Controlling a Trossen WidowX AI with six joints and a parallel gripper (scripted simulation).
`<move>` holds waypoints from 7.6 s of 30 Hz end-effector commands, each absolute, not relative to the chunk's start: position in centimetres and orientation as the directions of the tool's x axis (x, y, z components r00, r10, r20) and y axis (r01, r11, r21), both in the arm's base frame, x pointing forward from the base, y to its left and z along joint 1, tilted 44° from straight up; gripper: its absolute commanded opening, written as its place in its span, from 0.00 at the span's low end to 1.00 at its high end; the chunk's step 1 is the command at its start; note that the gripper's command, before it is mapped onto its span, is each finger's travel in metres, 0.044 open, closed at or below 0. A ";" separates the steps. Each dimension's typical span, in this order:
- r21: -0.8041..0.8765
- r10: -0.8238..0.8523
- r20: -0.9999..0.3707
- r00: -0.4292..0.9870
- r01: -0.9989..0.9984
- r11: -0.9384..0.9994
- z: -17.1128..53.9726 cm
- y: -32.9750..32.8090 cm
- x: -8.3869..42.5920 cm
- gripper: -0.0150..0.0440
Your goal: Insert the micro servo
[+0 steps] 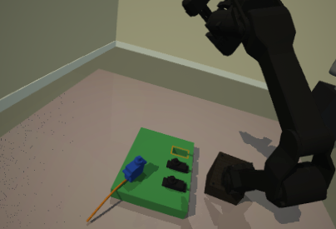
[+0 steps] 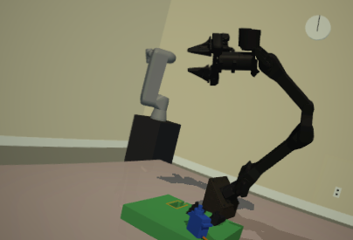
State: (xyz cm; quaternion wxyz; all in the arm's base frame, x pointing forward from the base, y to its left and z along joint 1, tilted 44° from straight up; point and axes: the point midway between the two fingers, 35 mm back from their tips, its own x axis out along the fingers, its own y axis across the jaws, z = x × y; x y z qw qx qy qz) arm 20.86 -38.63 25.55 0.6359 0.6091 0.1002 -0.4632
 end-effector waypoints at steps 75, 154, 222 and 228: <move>-0.221 0.691 -0.716 0.099 0.907 -0.360 11.4 1.5 32.5 1.00; -0.224 0.689 -0.719 0.096 0.906 -0.360 10.4 -3.0 27.4 0.25; 0.555 0.683 -0.724 0.098 0.671 0.492 1.3 -12.7 27.9 0.25; 0.627 0.683 -0.724 0.098 0.505 0.593 1.3 -12.7 27.9 0.25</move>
